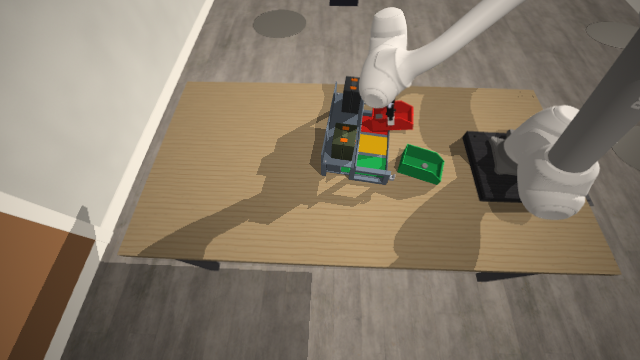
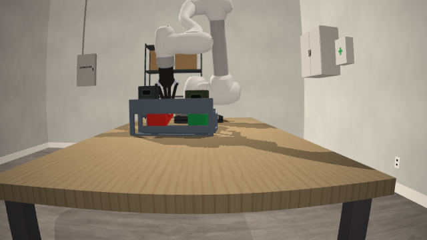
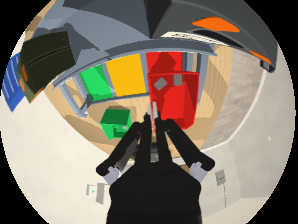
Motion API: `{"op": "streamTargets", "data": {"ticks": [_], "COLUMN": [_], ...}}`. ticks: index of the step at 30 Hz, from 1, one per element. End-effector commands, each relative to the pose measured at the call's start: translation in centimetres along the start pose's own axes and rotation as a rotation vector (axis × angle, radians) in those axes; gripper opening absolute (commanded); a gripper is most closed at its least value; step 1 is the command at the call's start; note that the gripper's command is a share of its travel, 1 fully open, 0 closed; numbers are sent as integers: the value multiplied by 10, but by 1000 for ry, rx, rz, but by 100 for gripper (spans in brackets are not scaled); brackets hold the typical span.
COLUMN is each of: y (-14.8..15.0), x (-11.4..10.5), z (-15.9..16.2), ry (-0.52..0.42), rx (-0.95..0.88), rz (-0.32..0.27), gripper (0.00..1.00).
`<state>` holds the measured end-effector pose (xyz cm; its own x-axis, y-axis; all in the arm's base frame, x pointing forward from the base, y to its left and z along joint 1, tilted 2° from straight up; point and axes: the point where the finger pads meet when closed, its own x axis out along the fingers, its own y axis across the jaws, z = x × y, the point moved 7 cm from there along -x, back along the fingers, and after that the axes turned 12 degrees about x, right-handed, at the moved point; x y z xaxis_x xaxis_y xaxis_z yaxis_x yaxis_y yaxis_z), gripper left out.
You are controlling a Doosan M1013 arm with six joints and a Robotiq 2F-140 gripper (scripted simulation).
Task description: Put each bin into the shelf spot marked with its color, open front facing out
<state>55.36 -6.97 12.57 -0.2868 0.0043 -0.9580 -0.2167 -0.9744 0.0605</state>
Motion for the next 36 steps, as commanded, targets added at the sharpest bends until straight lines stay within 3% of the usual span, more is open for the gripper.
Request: {"op": "streamTargets", "data": {"ticks": [1, 36], "y": [0, -1], "x": [1, 11], "z": [0, -3], "ry": [0, 0], "rx": [0, 0], "rz": [0, 0], "gripper": [10, 10]}}
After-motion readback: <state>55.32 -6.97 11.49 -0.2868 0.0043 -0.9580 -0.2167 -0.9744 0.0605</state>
